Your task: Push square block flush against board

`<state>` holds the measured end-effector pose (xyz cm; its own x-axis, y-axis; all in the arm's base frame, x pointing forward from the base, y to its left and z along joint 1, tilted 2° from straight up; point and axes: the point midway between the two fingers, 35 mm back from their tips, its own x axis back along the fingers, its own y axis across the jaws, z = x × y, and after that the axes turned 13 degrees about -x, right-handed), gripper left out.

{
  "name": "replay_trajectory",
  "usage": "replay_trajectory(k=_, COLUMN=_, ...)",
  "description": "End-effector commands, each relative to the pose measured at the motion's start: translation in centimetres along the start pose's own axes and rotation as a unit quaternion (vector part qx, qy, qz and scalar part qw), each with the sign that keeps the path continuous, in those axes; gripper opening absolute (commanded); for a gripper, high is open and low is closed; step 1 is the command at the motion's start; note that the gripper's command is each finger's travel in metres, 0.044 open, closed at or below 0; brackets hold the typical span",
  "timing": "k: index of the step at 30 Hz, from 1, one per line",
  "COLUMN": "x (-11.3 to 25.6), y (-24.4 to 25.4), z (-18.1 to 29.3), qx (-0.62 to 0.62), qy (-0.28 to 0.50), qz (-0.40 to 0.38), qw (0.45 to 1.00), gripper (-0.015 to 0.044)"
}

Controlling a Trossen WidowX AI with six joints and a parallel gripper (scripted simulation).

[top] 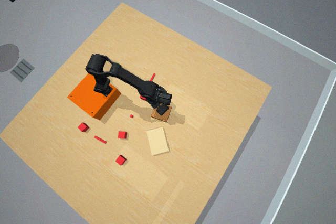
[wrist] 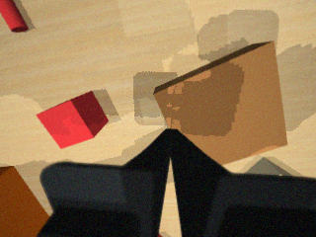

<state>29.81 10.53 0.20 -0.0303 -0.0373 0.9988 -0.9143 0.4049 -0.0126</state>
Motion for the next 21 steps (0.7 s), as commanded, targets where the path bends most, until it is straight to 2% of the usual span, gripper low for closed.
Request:
replay_trajectory(k=1, x=-0.1, y=0.6, z=-1.2, qx=0.058, qy=0.003, qz=-0.001, qw=0.998, gripper=0.0000)
replay_trajectory(k=11, x=-0.1, y=2.8, z=-4.7, qx=0.217, qy=0.001, qz=-0.007, qw=0.976, gripper=0.0000)
replay_trajectory(k=16, x=-0.1, y=2.9, z=-5.0, qx=0.228, qy=0.001, qz=-0.008, qw=0.974, gripper=0.0000)
replay_trajectory(k=18, x=-1.4, y=2.9, z=-5.0, qx=0.228, qy=0.001, qz=-0.008, qw=0.974, gripper=0.0000)
replay_trajectory(k=21, x=-5.3, y=2.9, z=-4.9, qx=0.228, qy=0.001, qz=-0.008, qw=0.974, gripper=0.0000)
